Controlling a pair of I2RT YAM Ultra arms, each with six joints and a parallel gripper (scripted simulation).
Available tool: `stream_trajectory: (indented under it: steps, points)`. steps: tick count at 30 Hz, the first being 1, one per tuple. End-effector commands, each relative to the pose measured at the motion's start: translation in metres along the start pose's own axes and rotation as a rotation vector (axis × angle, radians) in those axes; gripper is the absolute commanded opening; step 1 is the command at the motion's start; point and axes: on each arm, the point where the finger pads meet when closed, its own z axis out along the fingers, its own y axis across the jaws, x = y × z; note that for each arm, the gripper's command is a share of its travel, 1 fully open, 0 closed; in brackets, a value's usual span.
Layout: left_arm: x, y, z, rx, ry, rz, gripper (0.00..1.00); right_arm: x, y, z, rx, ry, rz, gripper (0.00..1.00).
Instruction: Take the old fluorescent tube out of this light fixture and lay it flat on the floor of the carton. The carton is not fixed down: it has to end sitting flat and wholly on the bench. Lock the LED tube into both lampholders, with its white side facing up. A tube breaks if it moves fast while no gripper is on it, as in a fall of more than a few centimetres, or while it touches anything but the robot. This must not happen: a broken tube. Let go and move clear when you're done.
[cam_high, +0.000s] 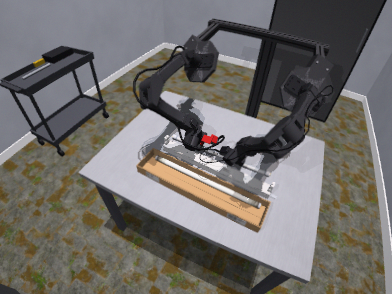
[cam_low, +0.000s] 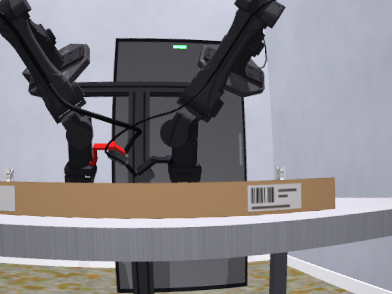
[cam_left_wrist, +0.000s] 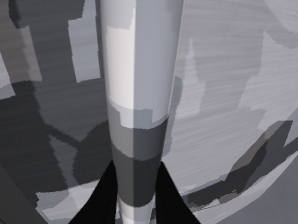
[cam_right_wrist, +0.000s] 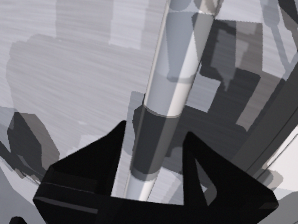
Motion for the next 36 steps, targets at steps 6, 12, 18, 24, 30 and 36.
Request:
stream_trajectory:
  steps: [6,12,18,24,30,36]
  points:
    - [-0.014,-0.002,-0.005,0.004,-0.031,0.032,0.11,-0.009,0.011,-0.009,-0.020,-0.027,-0.046,0.49]
    - [-0.014,-0.002,-0.005,0.005,-0.031,0.031,0.11,-0.009,0.011,-0.009,-0.020,-0.027,-0.046,0.49]
    - [-0.014,-0.002,-0.005,0.005,-0.031,0.031,0.11,-0.009,0.011,-0.009,-0.020,-0.027,-0.046,0.11]
    - [-0.014,-0.002,-0.005,0.005,-0.031,0.030,0.11,-0.011,-0.003,-0.010,0.005,-0.030,-0.030,0.11]
    - [-0.014,-0.002,-0.005,0.005,-0.031,0.030,0.11,-0.011,-0.003,-0.010,0.005,-0.030,-0.030,0.11]
    - [-0.011,-0.002,-0.006,0.004,-0.030,0.020,0.11,-0.010,0.001,-0.007,-0.003,-0.027,-0.029,0.11]
